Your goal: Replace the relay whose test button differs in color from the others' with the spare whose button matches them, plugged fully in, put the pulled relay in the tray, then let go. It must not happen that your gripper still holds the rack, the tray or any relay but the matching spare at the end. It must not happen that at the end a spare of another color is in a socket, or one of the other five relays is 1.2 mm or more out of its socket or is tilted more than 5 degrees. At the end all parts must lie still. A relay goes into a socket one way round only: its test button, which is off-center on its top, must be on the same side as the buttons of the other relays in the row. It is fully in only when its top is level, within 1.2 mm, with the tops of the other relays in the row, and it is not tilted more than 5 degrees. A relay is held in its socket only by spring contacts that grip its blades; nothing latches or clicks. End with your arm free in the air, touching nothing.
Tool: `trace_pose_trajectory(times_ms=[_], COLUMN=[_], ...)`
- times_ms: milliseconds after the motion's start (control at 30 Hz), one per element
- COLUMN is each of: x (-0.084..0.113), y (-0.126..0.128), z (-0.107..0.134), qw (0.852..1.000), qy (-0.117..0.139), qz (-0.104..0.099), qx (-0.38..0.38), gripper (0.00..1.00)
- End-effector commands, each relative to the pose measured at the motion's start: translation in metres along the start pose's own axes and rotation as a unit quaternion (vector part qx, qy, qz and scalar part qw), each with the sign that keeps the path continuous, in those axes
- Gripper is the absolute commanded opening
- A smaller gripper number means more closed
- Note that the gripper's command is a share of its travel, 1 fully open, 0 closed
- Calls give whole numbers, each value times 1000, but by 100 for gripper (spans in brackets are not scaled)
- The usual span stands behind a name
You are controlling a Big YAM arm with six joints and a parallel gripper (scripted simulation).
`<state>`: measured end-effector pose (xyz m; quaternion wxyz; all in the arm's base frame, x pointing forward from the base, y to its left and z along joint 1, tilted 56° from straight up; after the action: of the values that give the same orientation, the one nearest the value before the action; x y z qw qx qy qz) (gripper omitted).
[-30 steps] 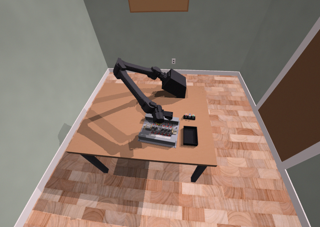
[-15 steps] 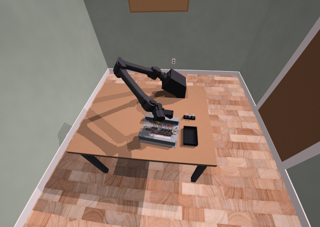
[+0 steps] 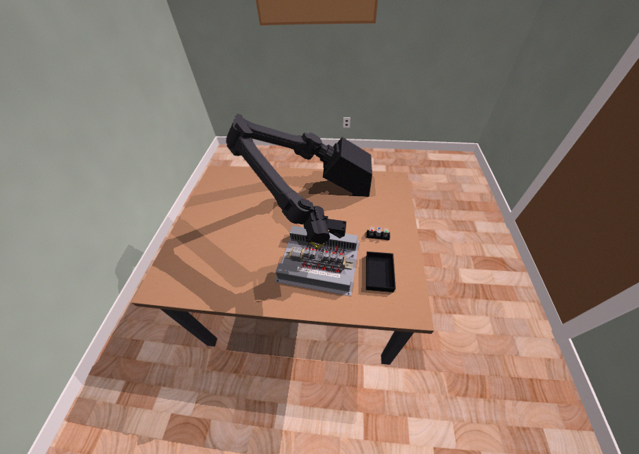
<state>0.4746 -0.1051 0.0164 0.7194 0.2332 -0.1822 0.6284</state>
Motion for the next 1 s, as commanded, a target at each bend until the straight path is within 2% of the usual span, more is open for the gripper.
trace_pose_trajectory(times_ms=[0,433,667,967], x=[6,6,18,21], y=[-3,-3,-9,-12], z=[-6,-6,-10,-11], qw=[1000,1000,1000,1000], qy=[-1,-1,-1,-1], qz=[6,6,12,16], qx=[2,2,1,-1], gripper=[0,0,0,0])
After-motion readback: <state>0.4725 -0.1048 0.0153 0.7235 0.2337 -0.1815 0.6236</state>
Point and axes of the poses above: the point where the finger pads meet when closed, its own x axis back along the fingers, its own y axis across the jaws, z = x × y, the point moved 5 cm from there along x, back along the fingers, and after that the axes turned 14 degrees about x, right-handed, at the moved point
